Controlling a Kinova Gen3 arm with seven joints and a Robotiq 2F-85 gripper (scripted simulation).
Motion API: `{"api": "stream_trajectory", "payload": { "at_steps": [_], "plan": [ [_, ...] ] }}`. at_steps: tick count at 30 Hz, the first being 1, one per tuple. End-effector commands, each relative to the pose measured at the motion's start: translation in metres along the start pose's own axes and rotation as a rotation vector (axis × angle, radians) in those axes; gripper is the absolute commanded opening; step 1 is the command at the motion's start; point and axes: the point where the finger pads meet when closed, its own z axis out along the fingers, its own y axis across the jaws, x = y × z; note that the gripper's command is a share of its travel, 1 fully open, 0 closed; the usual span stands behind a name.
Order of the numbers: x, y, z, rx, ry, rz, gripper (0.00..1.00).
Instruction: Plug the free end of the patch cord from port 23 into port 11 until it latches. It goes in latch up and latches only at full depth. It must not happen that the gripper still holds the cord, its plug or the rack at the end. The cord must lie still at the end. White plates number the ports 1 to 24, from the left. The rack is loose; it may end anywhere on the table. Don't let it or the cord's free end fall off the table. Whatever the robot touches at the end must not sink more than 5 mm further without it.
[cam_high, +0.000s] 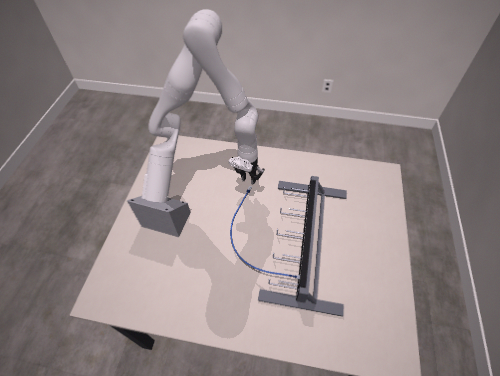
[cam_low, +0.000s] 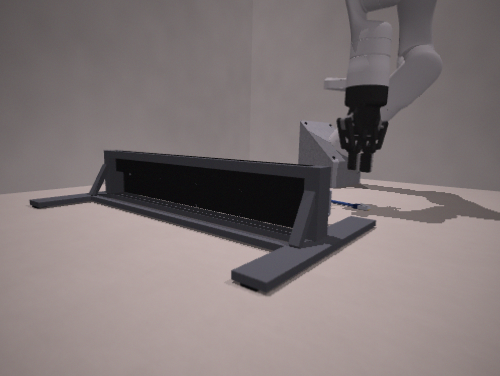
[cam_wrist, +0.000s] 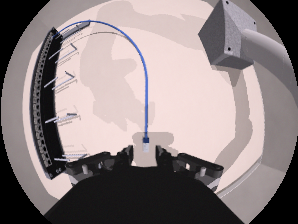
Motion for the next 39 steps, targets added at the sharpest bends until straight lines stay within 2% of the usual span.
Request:
{"api": "stream_trajectory", "payload": {
  "at_steps": [1, 24, 39],
  "plan": [
    [-0.001, 0.002, 0.006, -0.008, -0.001, -0.004, 0.37],
    [-0.002, 0.003, 0.046, -0.008, -0.001, -0.004, 0.37],
    [-0.002, 0.003, 0.057, -0.008, -0.001, -0.004, 0.37]
  ]
}}
